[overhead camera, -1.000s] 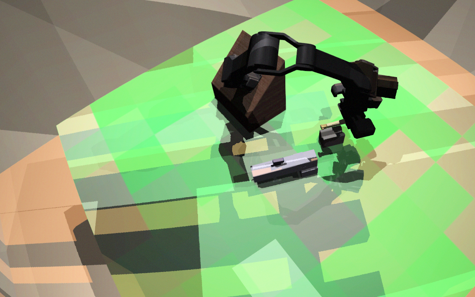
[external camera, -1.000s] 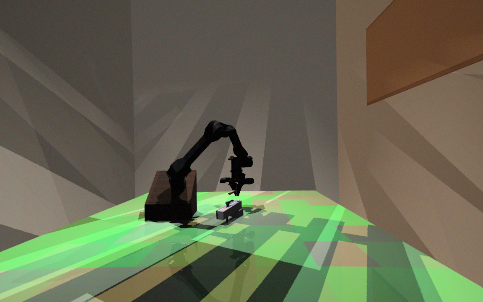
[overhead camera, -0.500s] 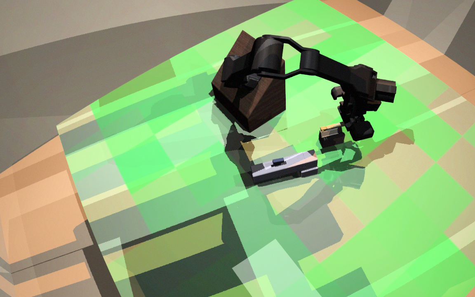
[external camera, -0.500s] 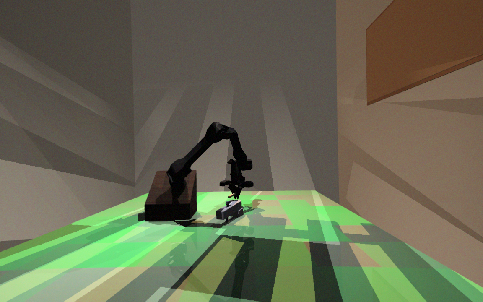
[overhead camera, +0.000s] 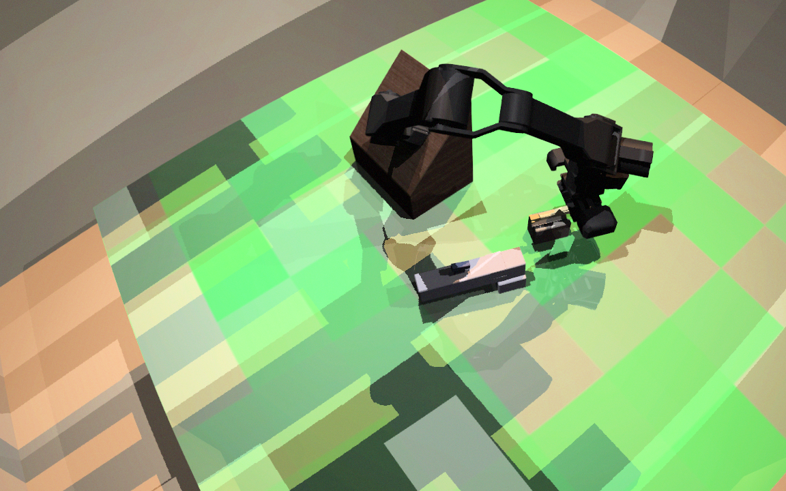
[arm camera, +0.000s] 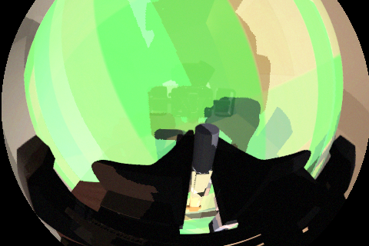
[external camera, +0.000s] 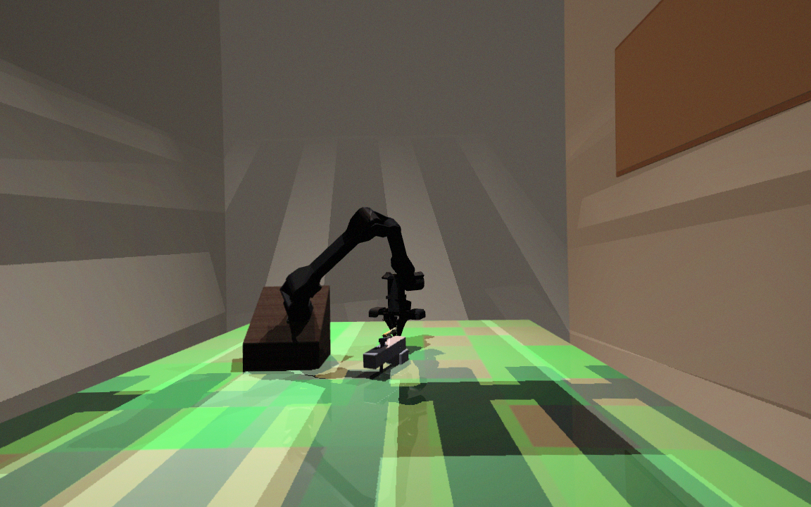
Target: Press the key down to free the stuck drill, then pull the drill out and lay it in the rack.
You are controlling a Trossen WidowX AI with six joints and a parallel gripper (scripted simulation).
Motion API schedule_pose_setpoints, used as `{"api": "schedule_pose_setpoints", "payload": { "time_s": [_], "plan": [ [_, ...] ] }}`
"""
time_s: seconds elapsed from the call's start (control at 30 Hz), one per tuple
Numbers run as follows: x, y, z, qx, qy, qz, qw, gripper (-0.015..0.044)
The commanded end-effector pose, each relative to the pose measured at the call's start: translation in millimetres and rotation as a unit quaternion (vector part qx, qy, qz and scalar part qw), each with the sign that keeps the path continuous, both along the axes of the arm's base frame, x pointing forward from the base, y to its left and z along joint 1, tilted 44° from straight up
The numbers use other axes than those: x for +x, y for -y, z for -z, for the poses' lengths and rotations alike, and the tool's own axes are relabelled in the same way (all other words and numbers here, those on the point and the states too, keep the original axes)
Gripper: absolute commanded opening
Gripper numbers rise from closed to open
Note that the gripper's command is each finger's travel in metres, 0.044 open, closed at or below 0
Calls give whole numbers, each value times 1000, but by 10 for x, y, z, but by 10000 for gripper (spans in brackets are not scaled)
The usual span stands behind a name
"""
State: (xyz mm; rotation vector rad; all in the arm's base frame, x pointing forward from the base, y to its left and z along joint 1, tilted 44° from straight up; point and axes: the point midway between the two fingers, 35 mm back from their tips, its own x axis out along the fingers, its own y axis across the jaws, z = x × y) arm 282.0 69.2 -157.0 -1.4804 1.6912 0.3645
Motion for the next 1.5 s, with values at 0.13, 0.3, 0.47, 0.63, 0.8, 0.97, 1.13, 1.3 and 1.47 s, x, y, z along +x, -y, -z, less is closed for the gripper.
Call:
{"api": "schedule_pose_setpoints", "payload": {
  "time_s": [0.13,0.3,0.47,0.63,0.8,0.97,1.13,1.3,1.47],
  "plan": [
    [-1,76,76,-4,-3,-1,1000,0],
    [2,115,116,-4,-3,-1,1000,0],
    [0,147,152,-4,-3,-1,1000,0],
    [-8,162,171,-4,-3,-1,1000,0],
    [-17,174,182,-4,-3,-1,1000,0],
    [-21,182,181,-4,-3,-1,1000,0],
    [-22,188,177,-4,-3,-1,1000,0],
    [-22,191,174,-4,-3,-1,1000,0],
    [-20,194,170,-4,-3,-1,1000,0]
  ]
}}
